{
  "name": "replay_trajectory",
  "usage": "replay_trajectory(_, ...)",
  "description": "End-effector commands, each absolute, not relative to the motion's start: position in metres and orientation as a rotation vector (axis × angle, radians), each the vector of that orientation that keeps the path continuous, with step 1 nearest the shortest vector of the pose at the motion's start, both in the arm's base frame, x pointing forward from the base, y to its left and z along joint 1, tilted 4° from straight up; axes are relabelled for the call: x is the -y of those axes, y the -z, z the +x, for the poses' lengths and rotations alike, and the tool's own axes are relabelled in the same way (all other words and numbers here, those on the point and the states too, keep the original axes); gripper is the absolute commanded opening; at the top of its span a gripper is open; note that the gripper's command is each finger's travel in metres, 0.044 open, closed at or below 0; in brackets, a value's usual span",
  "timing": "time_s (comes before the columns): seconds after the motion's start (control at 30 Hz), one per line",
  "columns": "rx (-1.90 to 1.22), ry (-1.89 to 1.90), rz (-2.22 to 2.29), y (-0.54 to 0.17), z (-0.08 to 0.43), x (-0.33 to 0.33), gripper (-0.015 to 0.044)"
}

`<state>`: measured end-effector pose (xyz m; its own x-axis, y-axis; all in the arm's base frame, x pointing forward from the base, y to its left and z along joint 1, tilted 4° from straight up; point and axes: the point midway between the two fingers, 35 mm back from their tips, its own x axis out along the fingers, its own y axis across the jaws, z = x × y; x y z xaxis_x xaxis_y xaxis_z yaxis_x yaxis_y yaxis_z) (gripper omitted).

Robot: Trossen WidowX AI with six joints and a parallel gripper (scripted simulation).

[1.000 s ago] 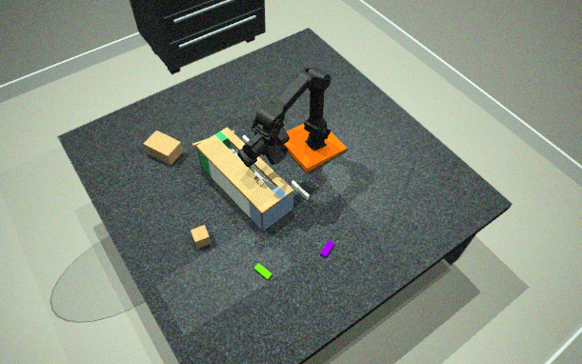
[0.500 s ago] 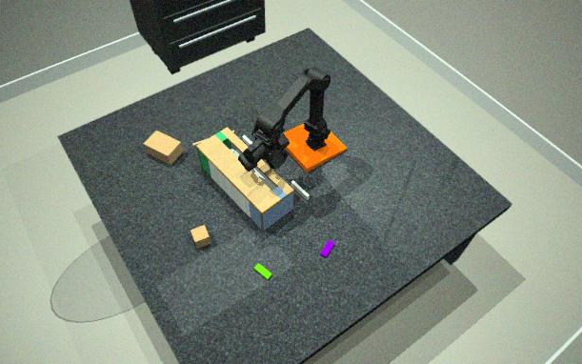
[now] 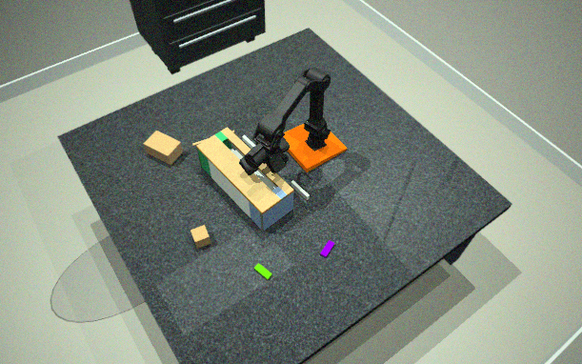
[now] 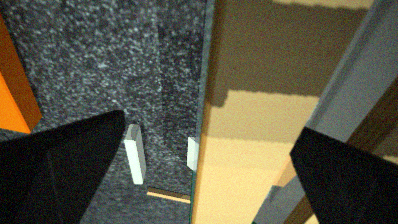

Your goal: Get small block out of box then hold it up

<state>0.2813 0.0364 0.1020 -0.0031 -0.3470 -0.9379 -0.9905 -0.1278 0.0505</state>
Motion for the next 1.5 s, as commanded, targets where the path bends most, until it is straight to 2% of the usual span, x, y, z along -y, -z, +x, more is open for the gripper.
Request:
replay_trajectory(0.0, -1.417, -1.150, -1.557, -0.096, 0.280, -0.037, 0.0400)
replay_trajectory(0.5, -1.423, -1.145, -1.560, -0.084, 0.277, -0.033, 0.0400)
replay_trajectory(1.47, -1.428, -1.143, -1.564, -0.084, 0.285, 0.034, 0.0400)
